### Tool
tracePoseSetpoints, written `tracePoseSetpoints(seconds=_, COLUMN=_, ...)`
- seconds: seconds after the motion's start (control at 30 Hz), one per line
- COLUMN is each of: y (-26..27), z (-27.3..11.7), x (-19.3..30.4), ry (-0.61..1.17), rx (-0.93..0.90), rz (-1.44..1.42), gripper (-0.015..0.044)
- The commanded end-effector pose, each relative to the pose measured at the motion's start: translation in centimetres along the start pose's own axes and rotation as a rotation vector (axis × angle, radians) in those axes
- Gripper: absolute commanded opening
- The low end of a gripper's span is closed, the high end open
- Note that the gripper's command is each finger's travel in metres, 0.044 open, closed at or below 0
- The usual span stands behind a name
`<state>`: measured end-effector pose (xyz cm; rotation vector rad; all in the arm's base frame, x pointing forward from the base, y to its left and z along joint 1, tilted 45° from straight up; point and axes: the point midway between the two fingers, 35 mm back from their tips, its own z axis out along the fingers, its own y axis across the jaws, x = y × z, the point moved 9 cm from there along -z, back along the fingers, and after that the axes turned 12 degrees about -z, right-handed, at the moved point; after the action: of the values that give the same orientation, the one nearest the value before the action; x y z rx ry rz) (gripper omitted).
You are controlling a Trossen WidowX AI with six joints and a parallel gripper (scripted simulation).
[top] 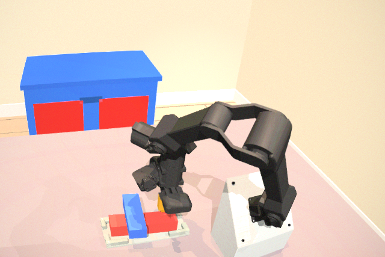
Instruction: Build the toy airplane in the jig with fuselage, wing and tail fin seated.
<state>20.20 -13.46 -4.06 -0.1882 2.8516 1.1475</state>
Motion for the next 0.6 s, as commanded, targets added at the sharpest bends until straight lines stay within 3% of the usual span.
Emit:
tracePoseSetpoints(seconds=0.0, y=0.1, z=1.0, x=0.1, ry=0.003, rx=-0.012, rz=0.006, gripper=0.0065)
tracePoseSetpoints(seconds=0.57, y=0.2, z=2.7, x=0.2, ry=0.003, rx=-0.013, rz=0.006, gripper=0.0065)
